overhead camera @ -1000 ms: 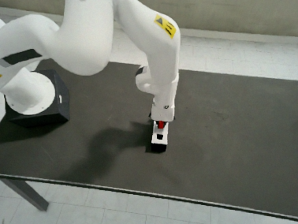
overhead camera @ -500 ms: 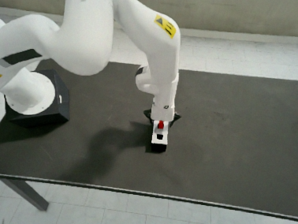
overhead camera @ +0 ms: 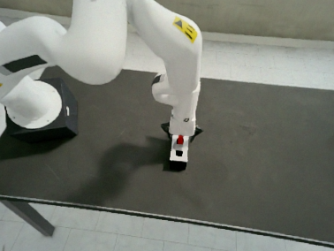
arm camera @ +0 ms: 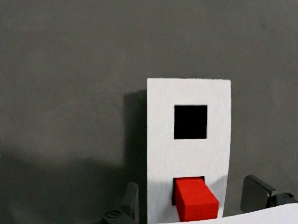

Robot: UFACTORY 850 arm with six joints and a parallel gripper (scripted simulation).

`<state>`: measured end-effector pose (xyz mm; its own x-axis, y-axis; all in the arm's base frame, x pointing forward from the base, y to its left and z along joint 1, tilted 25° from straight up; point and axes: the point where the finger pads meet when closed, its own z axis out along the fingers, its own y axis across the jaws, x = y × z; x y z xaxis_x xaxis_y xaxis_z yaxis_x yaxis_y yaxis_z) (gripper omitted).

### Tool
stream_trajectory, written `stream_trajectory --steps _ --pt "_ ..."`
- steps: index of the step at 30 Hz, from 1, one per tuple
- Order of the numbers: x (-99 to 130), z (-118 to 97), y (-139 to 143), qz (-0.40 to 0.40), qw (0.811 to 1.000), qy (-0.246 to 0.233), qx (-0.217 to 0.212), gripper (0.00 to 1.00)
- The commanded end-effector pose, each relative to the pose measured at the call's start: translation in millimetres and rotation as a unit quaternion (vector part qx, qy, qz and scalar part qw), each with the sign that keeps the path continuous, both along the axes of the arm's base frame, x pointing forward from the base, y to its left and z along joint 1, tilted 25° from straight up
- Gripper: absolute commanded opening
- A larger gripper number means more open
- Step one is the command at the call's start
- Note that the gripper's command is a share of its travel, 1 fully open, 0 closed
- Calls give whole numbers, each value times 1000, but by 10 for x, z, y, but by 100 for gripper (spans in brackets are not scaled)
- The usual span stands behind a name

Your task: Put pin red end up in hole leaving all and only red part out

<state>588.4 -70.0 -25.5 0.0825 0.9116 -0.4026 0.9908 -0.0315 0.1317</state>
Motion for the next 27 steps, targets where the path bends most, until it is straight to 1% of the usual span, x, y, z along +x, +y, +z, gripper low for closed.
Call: stream_trajectory --steps 1,23,24,27 --pt "8 7 3 0 1000 -1 0 100" --pt "8 7 3 0 1000 -1 0 100" --pt "-5 116 52 0 1000 -1 0 100" --pt "-5 116 52 0 1000 -1 0 100"
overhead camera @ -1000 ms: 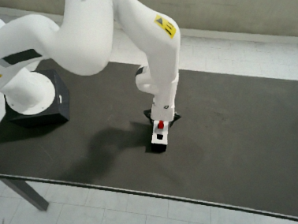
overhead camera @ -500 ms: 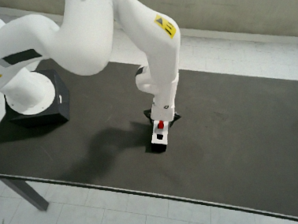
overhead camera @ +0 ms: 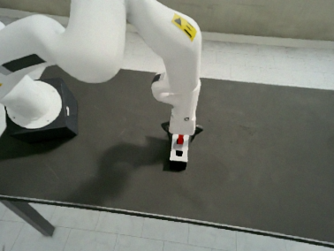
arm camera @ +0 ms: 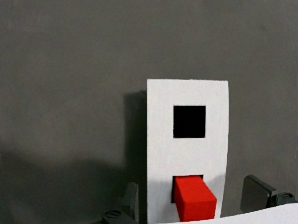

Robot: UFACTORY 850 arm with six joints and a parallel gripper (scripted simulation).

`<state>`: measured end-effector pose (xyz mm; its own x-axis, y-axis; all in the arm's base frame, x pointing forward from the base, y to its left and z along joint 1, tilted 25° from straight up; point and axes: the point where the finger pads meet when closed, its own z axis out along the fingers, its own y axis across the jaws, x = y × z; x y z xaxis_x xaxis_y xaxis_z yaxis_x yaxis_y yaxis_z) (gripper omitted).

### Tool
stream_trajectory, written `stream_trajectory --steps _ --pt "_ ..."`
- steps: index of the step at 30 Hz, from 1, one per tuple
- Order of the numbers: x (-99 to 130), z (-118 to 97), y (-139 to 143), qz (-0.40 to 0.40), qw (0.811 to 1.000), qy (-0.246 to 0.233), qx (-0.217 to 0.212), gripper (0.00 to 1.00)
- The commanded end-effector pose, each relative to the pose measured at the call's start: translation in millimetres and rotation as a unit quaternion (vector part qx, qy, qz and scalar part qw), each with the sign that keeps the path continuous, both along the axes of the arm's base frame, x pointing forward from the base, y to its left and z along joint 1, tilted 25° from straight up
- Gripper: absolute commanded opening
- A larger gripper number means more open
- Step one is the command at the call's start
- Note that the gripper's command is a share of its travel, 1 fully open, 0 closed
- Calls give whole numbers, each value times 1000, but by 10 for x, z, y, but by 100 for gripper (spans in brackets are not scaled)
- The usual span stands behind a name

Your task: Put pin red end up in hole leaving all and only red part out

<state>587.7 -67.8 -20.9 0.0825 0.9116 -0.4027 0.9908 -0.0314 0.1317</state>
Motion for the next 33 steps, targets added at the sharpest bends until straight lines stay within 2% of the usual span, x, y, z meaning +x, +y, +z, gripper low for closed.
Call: stream_trajectory --steps 1,13,14,30,31,33 --pt "2 69 31 0 1000 -1 0 100" --pt "2 69 31 0 1000 -1 0 100" --pt "-12 175 79 0 1000 -1 0 100" --pt "-12 175 79 0 1000 -1 0 100" --pt "-25 282 127 0 1000 -1 0 100" --pt "-25 282 127 0 1000 -1 0 100"
